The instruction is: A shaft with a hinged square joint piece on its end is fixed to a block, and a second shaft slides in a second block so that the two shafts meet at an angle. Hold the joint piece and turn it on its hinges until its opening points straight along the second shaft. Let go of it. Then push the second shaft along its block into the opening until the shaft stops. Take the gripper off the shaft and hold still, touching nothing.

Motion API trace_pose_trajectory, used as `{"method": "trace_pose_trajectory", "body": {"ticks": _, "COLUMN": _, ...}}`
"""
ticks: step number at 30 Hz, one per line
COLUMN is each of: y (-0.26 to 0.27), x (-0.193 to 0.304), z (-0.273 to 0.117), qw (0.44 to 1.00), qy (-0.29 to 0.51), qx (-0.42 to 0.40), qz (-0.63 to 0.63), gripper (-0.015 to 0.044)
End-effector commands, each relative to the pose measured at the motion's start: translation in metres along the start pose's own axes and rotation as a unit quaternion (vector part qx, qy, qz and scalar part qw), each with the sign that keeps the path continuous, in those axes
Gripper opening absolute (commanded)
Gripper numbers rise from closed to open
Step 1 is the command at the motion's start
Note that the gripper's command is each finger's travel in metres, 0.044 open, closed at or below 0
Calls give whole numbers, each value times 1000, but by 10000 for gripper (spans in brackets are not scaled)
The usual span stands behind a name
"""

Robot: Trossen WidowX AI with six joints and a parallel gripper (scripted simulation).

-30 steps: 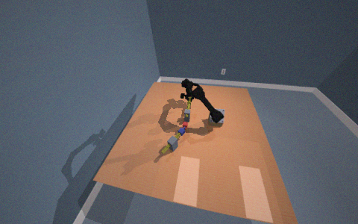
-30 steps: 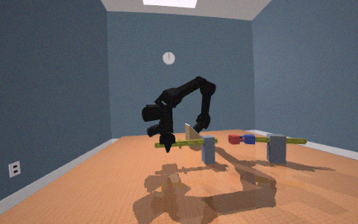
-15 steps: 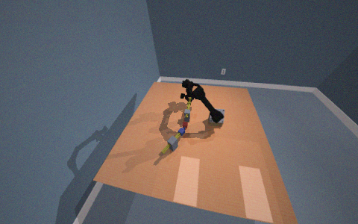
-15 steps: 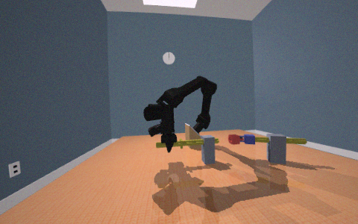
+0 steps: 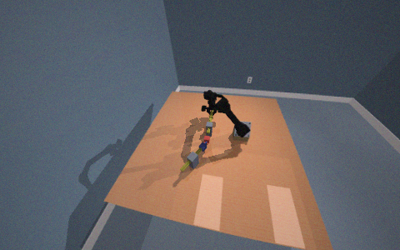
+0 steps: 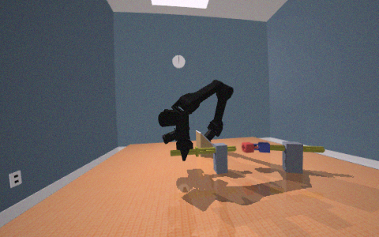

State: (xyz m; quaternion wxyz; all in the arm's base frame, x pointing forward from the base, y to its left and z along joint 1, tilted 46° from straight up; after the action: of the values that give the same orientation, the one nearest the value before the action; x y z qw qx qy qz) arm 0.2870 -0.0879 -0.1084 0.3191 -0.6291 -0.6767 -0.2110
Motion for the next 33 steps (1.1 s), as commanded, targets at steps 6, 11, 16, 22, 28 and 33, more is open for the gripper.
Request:
{"method": "trace_pose_trajectory", "body": {"ticks": 6, "y": -2, "x": 14, "z": 0, "qw": 1000, "qy": 1, "qx": -3, "qz": 3, "gripper": 0}}
{"method": "trace_pose_trajectory", "body": {"ticks": 11, "y": -3, "x": 21, "z": 0, "qw": 1000, "qy": 1, "qx": -4, "qz": 3, "gripper": 0}}
{"method": "trace_pose_trajectory", "body": {"ticks": 16, "y": -4, "x": 29, "z": 0, "qw": 1000, "qy": 2, "qx": -4, "qz": 3, "gripper": 0}}
{"method": "trace_pose_trajectory", "body": {"ticks": 22, "y": -5, "x": 37, "z": 1, "qw": 1000, "qy": 2, "qx": -4, "qz": 3, "gripper": 0}}
{"method": "trace_pose_trajectory", "body": {"ticks": 28, "y": -6, "x": 46, "z": 1, "qw": 1000, "qy": 2, "qx": -3, "qz": 3, "gripper": 0}}
{"method": "trace_pose_trajectory", "body": {"ticks": 33, "y": -7, "x": 53, "z": 1, "qw": 1000, "qy": 2, "qx": -3, "qz": 3, "gripper": 0}}
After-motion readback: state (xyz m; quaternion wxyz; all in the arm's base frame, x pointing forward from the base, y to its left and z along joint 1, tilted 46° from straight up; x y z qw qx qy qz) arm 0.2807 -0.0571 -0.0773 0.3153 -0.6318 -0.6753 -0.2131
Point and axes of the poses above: the point midway between the two fingers, 35 mm back from their tips, its own z axis out along the fingers, its own y axis across the jaws, x = y × z, the point moved 3 cm from there along -z, back along the fingers, and after that the axes turned 8 degrees about z, right-handed, at the moved point
